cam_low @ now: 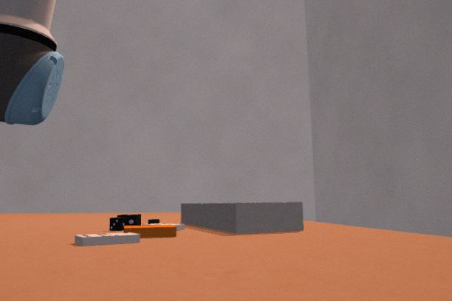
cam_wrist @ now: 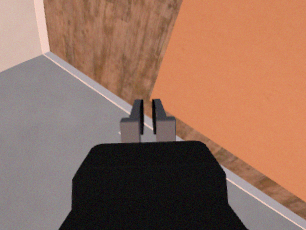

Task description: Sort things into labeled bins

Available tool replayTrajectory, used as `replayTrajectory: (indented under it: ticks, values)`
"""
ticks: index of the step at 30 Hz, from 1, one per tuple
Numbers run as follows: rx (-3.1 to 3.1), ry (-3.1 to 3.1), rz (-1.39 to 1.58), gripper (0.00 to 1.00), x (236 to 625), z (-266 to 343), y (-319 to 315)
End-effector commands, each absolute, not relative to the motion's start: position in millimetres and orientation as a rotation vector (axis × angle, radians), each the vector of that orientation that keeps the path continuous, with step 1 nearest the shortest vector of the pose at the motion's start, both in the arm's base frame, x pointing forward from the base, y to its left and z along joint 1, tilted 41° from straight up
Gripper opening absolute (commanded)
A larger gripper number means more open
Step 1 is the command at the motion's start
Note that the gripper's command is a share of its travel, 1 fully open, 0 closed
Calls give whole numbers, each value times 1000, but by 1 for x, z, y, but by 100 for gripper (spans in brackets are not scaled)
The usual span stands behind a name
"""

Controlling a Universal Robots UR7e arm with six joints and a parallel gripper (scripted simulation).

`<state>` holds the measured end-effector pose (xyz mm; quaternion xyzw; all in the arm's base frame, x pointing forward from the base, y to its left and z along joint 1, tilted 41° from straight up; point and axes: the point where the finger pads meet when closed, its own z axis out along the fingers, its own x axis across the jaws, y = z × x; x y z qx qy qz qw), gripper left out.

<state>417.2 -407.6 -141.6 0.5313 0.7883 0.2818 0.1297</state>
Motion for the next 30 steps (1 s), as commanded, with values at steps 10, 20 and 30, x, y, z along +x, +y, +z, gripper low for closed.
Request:
replayTrajectory:
  ticks: [10, 20, 30]
  values:
    - [1616, 2329, 881, 31, 433, -108, -358]
    - [1675, 2362, 921, 31, 439, -87, -325]
    - [1779, 2421, 971, 31, 442, -61, -284]
